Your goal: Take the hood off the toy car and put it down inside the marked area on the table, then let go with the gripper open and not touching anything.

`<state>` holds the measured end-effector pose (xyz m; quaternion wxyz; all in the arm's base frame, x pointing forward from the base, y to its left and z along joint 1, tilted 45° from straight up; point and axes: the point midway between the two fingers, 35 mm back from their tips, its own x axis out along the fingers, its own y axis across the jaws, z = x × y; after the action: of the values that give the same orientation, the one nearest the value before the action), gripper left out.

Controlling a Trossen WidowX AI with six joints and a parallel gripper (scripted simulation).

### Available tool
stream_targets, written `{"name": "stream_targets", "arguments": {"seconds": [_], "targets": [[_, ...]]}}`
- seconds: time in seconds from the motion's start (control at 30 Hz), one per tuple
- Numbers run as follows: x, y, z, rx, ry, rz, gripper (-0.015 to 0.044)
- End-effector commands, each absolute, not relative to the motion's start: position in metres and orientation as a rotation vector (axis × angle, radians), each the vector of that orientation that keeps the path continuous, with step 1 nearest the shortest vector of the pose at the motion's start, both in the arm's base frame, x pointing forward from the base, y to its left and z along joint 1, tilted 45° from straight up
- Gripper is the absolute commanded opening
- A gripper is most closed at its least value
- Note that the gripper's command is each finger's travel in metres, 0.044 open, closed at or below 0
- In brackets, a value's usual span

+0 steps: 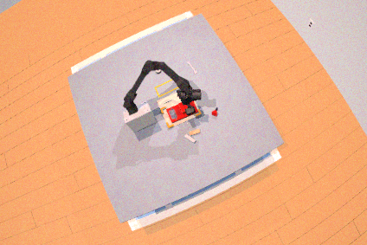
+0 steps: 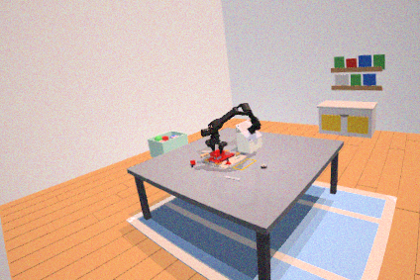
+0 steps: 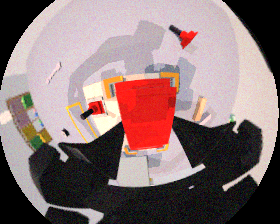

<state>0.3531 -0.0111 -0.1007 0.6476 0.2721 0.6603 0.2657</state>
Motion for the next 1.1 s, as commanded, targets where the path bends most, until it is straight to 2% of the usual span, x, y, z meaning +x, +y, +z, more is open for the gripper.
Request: {"name": "stream_targets", "arguments": {"seconds": [0.0, 0.3, 1.07], "targets": [[0.355, -0.022, -0.093, 0.61, 1.497, 0.599, 0.0], [0.354, -0.044, -0.07, 0.61, 1.497, 0.599, 0.0], [0.355, 0.011, -0.017, 0.608, 1.499, 0.584, 0.0]]}}
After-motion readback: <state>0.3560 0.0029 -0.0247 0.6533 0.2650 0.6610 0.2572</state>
